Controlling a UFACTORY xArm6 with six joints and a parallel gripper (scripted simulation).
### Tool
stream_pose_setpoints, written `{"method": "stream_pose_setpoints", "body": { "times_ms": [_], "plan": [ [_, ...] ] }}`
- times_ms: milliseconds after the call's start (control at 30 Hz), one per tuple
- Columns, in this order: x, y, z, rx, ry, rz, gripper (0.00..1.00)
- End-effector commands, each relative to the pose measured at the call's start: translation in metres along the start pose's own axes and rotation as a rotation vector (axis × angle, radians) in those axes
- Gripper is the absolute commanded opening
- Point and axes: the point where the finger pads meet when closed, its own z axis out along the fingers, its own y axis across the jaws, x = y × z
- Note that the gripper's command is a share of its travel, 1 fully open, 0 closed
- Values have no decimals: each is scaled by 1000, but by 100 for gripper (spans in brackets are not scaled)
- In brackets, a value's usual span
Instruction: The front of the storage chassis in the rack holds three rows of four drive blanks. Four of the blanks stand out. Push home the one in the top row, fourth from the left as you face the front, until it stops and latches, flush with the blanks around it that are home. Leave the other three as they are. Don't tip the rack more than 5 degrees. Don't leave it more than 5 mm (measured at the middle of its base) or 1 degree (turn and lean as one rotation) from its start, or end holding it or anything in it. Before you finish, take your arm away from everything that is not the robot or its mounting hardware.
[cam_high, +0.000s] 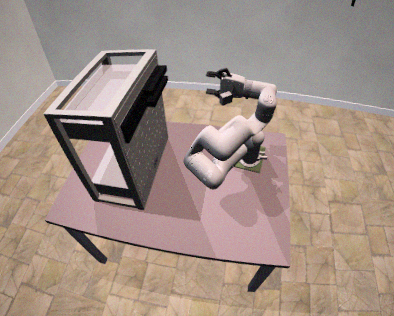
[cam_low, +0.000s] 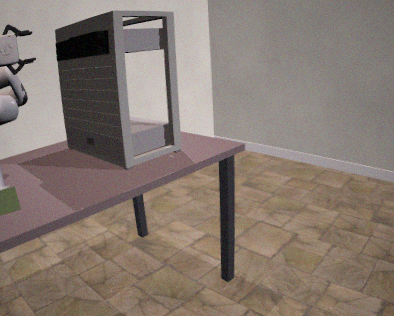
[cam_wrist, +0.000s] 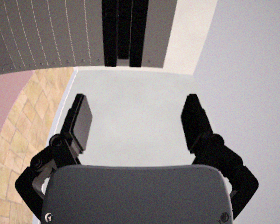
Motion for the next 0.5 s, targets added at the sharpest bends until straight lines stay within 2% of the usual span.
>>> {"method": "stream_pose_setpoints", "body": {
  "times_ms": [0, 467],
  "plan": [
    [3, -5, 3, 8, 19, 19, 100],
    [11, -15, 7, 27, 58, 61, 100]
  ]
}}
